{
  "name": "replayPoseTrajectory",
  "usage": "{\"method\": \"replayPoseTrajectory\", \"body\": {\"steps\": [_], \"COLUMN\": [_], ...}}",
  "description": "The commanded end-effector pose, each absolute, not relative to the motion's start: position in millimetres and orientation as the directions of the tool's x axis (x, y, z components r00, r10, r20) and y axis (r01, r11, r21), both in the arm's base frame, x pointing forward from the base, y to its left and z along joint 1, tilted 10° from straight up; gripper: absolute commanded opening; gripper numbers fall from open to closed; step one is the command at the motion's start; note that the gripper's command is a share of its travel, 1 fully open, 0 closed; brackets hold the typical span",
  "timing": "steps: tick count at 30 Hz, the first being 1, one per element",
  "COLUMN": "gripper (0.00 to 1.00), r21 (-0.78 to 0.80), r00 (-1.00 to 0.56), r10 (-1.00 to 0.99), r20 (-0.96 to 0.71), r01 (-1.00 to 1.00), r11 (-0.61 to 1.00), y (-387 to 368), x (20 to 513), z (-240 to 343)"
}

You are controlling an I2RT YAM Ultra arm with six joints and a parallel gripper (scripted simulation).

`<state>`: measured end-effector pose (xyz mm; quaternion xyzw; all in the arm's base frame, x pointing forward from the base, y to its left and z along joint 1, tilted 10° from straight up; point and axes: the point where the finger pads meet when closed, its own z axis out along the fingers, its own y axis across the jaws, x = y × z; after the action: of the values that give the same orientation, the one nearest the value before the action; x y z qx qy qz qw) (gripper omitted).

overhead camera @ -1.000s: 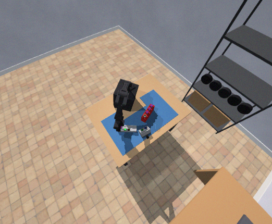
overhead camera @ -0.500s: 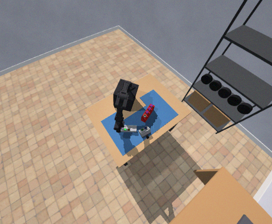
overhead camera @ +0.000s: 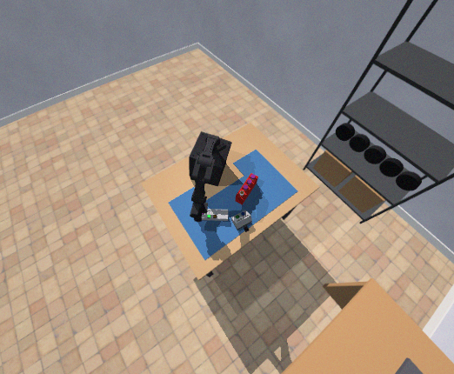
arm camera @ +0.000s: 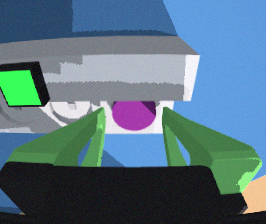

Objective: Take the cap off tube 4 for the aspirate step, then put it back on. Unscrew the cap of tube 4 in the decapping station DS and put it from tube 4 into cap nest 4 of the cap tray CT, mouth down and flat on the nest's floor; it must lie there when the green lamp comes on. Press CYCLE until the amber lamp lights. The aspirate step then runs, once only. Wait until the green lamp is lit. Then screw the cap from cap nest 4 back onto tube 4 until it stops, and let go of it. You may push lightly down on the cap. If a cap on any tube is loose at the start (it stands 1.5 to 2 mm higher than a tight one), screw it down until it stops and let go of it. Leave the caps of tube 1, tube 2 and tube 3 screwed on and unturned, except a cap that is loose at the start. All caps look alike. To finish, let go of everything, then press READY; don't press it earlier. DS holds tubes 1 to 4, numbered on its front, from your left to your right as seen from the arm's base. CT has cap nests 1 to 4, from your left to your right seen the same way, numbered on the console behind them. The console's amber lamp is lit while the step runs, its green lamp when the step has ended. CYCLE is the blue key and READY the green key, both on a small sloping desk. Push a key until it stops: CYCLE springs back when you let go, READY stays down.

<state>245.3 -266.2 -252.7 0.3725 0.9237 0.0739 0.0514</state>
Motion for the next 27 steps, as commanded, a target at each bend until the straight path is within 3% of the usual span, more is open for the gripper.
{"method": "replayPoseTrajectory", "body": {"steps": [1,13,14,27], "gripper": [0.47,0.47,0.0,0.0], "r21": [0.172,0.172,0.172,0.172], "r00": [-0.715,-0.715,-0.715,-0.715], "r10": [0.697,0.697,0.697,0.697], "r20": [-0.055,-0.055,-0.055,-0.055], "r01": [0.681,0.681,0.681,0.681], "r11": [0.712,0.712,0.712,0.712], "y": [-271.2,-270.8,-270.8,-270.7], "x": [248.5,248.9,248.9,248.9], "z": [-251.2,-254.6,-254.6,-254.6]}}
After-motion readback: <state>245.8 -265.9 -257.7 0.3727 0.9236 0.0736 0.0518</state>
